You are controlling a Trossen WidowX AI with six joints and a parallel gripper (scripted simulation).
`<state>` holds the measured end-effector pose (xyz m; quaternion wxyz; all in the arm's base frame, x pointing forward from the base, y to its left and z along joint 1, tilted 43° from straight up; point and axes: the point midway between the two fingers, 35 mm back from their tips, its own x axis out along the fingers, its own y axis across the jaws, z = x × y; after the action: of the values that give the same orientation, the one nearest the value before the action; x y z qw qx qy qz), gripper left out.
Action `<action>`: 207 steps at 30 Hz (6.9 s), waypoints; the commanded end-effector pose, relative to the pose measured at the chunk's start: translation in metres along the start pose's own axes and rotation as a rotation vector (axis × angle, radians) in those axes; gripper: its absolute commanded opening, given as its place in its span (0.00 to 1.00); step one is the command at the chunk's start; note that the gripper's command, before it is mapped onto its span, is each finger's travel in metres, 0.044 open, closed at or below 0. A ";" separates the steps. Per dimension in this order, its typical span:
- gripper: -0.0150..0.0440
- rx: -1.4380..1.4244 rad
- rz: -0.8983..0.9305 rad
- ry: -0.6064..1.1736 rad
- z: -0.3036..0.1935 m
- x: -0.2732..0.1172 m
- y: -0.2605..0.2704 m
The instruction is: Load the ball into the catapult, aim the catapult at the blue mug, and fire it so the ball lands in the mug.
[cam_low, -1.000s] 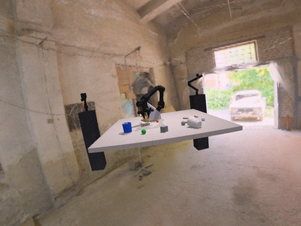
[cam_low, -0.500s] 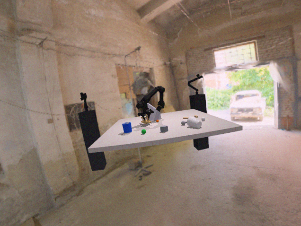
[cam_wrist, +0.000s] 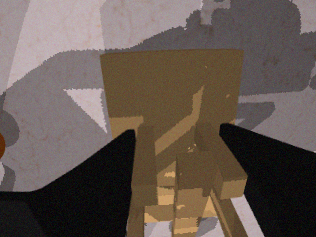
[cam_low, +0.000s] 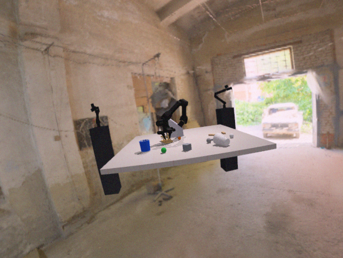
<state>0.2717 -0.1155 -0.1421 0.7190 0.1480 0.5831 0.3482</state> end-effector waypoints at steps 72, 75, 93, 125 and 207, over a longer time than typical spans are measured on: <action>1.00 0.008 -0.006 -0.007 -0.001 -0.009 0.000; 1.00 0.008 -0.006 -0.007 -0.001 -0.004 0.000; 0.51 0.002 -0.009 -0.004 0.000 0.001 0.001; 0.25 0.568 -0.007 -0.007 -0.001 -0.047 -0.005; 1.00 1.000 -0.011 -0.013 -0.013 -0.091 -0.029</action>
<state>0.2635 -0.2063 -0.0909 0.5741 0.4703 0.6700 0.0179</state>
